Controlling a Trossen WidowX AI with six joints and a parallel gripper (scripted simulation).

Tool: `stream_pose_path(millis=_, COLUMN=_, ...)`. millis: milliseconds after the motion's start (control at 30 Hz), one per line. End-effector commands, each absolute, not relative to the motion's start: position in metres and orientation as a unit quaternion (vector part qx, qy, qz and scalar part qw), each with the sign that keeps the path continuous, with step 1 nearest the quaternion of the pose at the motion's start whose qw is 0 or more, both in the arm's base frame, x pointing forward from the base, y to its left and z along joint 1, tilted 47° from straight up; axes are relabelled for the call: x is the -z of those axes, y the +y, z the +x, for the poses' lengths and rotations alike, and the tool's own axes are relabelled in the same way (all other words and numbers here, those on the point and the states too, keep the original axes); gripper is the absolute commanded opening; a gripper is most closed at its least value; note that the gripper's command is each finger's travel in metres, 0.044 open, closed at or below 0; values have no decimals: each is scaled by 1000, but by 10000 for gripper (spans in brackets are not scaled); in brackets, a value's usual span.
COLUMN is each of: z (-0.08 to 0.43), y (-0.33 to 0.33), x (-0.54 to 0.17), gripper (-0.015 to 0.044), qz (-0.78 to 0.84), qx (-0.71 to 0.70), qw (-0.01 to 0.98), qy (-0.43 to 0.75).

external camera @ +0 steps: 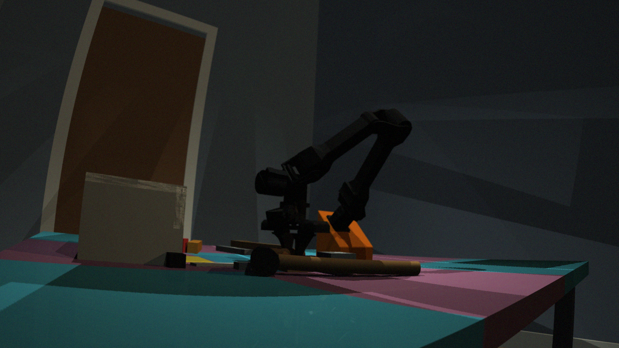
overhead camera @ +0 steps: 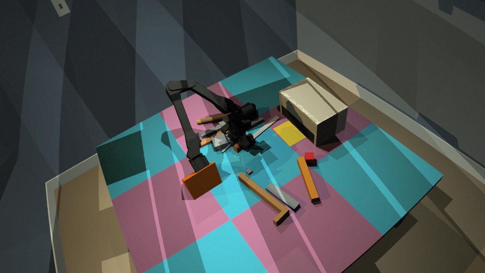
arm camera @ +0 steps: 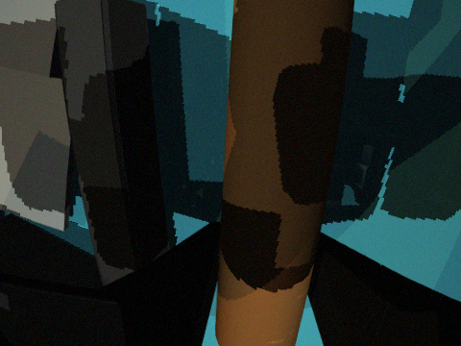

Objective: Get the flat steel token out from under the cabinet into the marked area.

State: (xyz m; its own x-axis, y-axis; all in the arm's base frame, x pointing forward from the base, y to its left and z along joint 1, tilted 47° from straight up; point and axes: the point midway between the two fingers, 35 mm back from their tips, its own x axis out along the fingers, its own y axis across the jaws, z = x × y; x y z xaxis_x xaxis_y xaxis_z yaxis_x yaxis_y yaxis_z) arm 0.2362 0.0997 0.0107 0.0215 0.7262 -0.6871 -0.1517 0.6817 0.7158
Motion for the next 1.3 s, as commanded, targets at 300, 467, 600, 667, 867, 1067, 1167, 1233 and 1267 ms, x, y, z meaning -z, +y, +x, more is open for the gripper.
stream_pose_path(millis=300, z=238, y=102, x=-15, gripper=0, qz=263, qx=-295, qw=666, qy=632)
stream_pose_path(millis=467, z=238, y=104, x=-17, gripper=0, qz=272, qx=-286, qw=663, qy=636)
stream_pose_path(millis=600, z=238, y=105, x=-19, gripper=0, qz=280, qx=-279, qw=659, qy=640)
stream_pose_path(millis=667, z=238, y=106, x=-20, gripper=0, qz=284, qx=-275, qw=658, qy=641)
stream_pose_path(millis=867, z=239, y=108, x=-23, gripper=0, qz=294, qx=-265, qw=653, qy=645)
stream_pose_path(millis=1067, z=239, y=111, x=-26, gripper=0, qz=304, qx=-255, qw=648, qy=649)
stream_pose_path(millis=1167, z=239, y=112, x=-27, gripper=0, qz=310, qx=-250, qw=646, qy=652)
stream_pose_path(millis=1233, z=239, y=113, x=-28, gripper=0, qz=313, qx=-246, qw=644, qy=653)
stream_pose_path(millis=1267, z=239, y=113, x=-29, gripper=0, qz=315, qx=-245, qw=644, qy=653)
